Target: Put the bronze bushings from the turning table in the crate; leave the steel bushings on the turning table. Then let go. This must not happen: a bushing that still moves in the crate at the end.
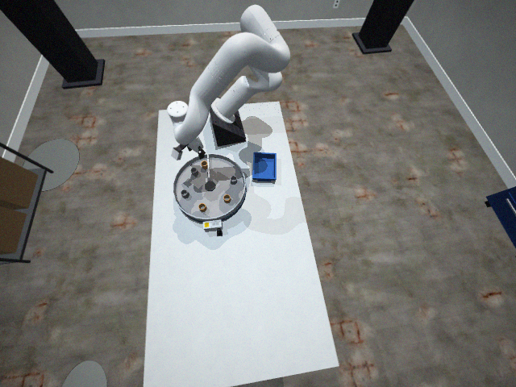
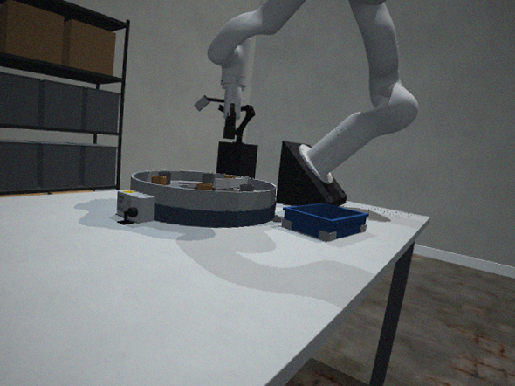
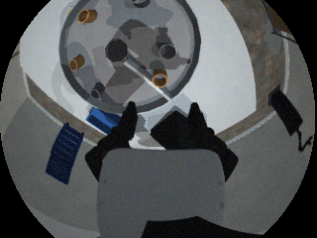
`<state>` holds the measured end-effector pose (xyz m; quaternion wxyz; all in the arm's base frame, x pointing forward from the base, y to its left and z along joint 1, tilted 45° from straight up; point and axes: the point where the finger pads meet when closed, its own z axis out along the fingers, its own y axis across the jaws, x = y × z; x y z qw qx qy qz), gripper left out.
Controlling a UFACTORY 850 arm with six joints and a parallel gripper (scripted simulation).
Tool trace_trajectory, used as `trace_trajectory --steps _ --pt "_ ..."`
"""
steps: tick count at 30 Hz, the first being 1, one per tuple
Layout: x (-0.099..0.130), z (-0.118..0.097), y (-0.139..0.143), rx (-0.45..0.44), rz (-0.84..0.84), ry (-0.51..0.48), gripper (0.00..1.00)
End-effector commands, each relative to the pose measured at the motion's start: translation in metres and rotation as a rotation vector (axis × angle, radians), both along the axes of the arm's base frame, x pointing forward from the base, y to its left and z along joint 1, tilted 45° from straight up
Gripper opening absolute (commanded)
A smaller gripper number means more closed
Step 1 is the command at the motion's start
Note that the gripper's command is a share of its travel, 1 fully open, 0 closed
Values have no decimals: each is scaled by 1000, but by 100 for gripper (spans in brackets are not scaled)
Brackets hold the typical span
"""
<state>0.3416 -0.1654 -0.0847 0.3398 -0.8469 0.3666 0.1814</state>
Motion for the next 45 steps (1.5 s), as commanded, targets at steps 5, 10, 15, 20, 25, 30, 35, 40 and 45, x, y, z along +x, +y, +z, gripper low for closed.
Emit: trace_trajectory --steps 5,10,15,20,25,30,35,40,45 --pt "1 0 -1 -1 -1 -1 12" --pt "1 0 -1 -1 -1 -1 12" --pt "1 0 -1 -1 -1 -1 12" --pt "1 0 -1 -1 -1 -1 12" --pt "1 0 -1 -1 -1 -1 12" --pt "1 0 -1 -1 -1 -1 12" --pt "1 0 -1 -1 -1 -1 15" --pt "1 0 -1 -1 -1 -1 15" --pt "1 0 -1 -1 -1 -1 15"
